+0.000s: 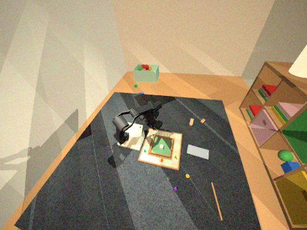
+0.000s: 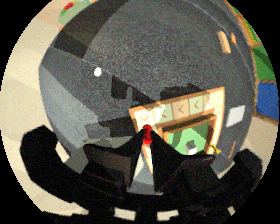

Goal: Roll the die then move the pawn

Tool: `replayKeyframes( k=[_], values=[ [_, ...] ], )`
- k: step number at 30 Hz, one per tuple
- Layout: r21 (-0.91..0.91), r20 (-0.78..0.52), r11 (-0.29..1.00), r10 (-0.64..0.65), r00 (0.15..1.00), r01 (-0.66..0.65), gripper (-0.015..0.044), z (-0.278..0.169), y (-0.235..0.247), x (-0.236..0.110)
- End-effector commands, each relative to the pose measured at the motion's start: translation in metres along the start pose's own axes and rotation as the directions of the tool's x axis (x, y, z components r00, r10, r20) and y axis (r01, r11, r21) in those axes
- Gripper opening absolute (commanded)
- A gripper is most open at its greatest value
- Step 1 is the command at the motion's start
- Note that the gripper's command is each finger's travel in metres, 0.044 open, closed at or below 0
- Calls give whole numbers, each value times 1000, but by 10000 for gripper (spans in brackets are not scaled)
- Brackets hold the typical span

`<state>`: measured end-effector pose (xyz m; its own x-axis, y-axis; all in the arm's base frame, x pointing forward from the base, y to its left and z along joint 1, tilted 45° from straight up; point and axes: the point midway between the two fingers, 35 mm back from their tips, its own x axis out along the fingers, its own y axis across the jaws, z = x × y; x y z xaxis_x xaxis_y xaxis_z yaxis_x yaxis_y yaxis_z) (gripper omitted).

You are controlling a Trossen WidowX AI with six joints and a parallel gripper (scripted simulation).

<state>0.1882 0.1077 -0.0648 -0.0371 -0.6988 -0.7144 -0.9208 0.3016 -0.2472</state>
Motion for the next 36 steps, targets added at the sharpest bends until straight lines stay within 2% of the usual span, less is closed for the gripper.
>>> replayKeyframes(
  k=[1, 5, 12, 28, 36],
  values=[
    [-45, 3, 999, 2, 1000, -2, 0, -3, 4, 3],
    [-45, 3, 999, 2, 1000, -2, 0, -3, 4, 8],
    [-44, 2, 999, 1, 1000, -1, 0, -3, 4, 37],
    [-44, 1, 999, 1, 1000, -1, 0, -3, 4, 55],
    [-35, 5, 999, 4, 1000, -4, 210, -2, 4, 51]
  ],
)
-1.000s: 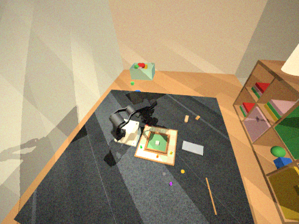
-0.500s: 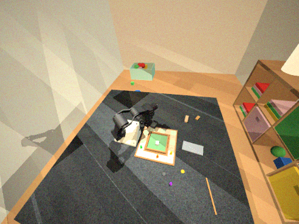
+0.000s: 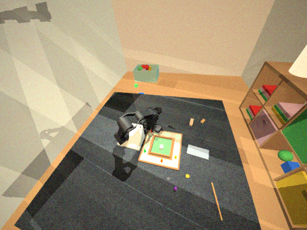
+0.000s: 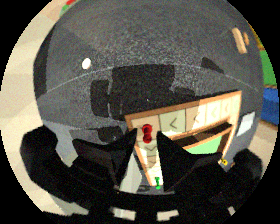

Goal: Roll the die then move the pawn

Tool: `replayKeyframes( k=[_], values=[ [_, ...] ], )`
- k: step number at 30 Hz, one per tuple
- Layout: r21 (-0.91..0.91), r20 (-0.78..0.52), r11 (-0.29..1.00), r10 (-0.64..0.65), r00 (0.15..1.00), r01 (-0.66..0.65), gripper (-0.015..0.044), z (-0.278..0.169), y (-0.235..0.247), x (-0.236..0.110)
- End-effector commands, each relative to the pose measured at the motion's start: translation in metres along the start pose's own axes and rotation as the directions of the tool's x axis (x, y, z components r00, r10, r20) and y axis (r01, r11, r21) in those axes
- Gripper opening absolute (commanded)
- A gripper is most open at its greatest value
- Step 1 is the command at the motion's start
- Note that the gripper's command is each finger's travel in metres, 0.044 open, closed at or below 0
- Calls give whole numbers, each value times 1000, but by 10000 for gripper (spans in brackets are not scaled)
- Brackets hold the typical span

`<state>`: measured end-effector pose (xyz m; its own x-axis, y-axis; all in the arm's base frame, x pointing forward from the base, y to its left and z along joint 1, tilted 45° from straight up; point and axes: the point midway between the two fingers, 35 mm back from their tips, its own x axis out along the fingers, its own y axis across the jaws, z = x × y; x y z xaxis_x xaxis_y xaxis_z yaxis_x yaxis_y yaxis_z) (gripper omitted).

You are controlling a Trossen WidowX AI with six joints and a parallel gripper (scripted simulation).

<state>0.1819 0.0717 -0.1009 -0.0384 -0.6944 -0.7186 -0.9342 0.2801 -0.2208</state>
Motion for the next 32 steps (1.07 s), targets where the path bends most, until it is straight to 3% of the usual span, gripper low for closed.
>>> replayKeyframes(
  k=[1, 6, 9, 12, 16, 21, 24, 28, 29, 32],
  values=[
    [1, 0, 1000, 0, 1000, 0, 236, 0, 0, 0],
    [-8, -2, 1000, -1, 1000, 1, 368, 1, 0, -48],
    [-8, -2, 1000, -1, 1000, 1, 440, 1, 0, -50],
    [57, -3, 998, -1, 1000, 1, 440, -4, -3, -56],
    [428, -4, 904, -1, 1000, 3, 440, -32, -20, -85],
    [813, -7, 582, -1, 1000, 6, 440, -78, -39, -119],
    [925, -9, 380, -1, 1000, 8, 440, -102, -45, -133],
    [931, -9, 365, -1, 1000, 8, 440, -104, -45, -134],
    [866, -12, 500, 5, 1000, 8, 440, -90, -40, -124],
    [866, -12, 500, 5, 1000, 8, 440, -90, -40, -124]
  ],
)
